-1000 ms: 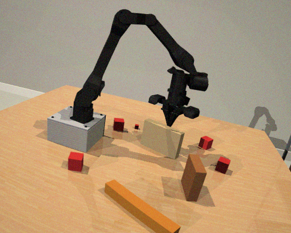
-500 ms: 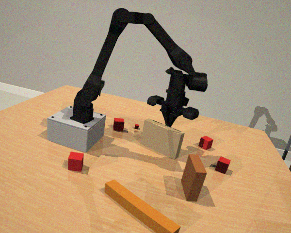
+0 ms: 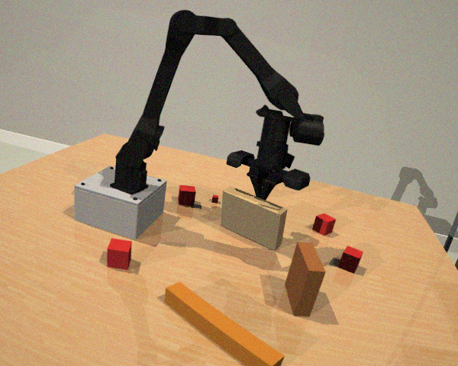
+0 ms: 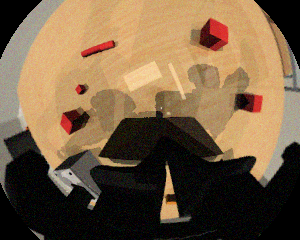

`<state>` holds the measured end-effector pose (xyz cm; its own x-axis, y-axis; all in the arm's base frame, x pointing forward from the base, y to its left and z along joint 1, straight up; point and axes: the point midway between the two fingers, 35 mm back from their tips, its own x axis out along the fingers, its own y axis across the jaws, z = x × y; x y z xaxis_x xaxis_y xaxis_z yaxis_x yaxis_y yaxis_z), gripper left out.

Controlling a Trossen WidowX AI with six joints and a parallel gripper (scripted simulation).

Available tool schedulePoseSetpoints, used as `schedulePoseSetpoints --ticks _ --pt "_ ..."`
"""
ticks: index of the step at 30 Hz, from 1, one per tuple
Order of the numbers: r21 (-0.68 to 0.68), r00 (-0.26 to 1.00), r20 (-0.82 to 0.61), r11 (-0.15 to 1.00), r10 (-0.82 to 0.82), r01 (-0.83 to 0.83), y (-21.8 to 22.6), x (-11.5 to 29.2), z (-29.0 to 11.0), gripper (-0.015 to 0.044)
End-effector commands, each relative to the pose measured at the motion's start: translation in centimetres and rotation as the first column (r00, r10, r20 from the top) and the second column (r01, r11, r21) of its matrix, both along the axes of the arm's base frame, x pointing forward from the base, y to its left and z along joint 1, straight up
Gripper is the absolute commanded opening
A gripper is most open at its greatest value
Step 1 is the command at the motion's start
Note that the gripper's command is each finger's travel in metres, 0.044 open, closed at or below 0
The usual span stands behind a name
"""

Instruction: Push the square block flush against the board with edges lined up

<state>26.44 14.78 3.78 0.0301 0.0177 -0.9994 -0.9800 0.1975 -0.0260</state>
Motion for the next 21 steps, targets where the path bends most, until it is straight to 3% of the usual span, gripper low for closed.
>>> schedulePoseSetpoints --ticks 1,21 --pt "-0.005 1.000 -0.006 1.000 0.000 0.000 -0.9 -0.3 -0.3 0.0000" --pt "-0.006 1.000 -0.006 1.000 0.000 0.000 -2.4 -0.7 -0.3 0.0000"
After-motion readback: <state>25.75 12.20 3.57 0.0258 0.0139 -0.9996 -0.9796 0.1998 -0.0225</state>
